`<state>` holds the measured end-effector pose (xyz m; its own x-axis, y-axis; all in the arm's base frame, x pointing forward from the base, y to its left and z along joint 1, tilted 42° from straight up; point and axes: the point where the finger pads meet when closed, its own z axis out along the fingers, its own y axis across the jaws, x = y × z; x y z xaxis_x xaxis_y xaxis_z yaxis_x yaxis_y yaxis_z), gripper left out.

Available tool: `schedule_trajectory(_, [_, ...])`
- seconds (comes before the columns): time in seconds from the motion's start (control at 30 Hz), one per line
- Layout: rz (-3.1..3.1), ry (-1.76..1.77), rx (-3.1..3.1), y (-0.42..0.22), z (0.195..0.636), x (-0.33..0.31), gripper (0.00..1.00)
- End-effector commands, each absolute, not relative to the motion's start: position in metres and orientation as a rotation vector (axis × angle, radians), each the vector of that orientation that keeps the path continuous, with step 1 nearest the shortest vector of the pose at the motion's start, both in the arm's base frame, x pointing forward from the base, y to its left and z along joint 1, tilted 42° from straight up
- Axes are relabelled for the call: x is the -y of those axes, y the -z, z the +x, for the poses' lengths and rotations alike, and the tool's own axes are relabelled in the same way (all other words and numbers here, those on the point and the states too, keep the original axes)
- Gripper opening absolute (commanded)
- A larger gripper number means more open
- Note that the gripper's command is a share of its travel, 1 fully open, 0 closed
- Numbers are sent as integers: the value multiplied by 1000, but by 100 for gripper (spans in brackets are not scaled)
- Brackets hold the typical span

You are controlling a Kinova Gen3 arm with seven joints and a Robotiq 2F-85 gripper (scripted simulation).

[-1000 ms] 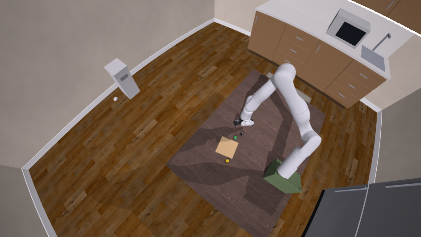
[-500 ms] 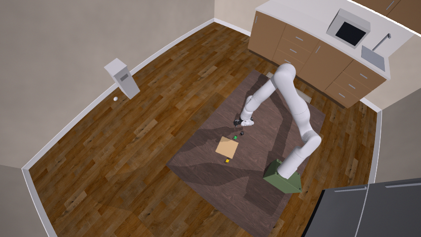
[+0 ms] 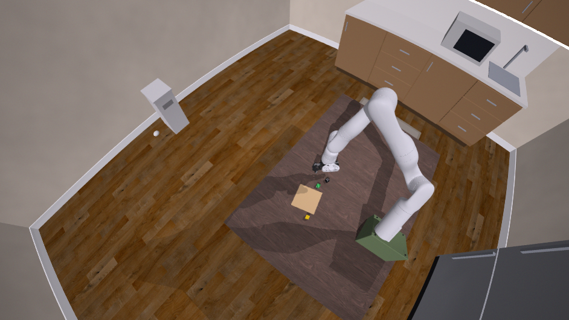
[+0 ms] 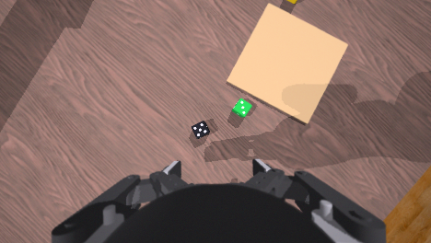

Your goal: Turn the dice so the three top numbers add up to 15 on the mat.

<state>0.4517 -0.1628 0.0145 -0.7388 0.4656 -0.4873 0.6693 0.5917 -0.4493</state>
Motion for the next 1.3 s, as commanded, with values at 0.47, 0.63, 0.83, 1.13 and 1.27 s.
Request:
schedule_trajectory(0.47, [899, 908, -2511, 13, 465, 130, 100])
schedule_trajectory(0.63, [899, 908, -2511, 13, 465, 130, 100])
schedule_trajectory(0.83, [899, 908, -2511, 13, 465, 130, 100])
schedule_trajectory(1.13, [899, 908, -2511, 13, 465, 130, 100])
schedule_trajectory(1.27, [899, 908, -2511, 13, 465, 130, 100])
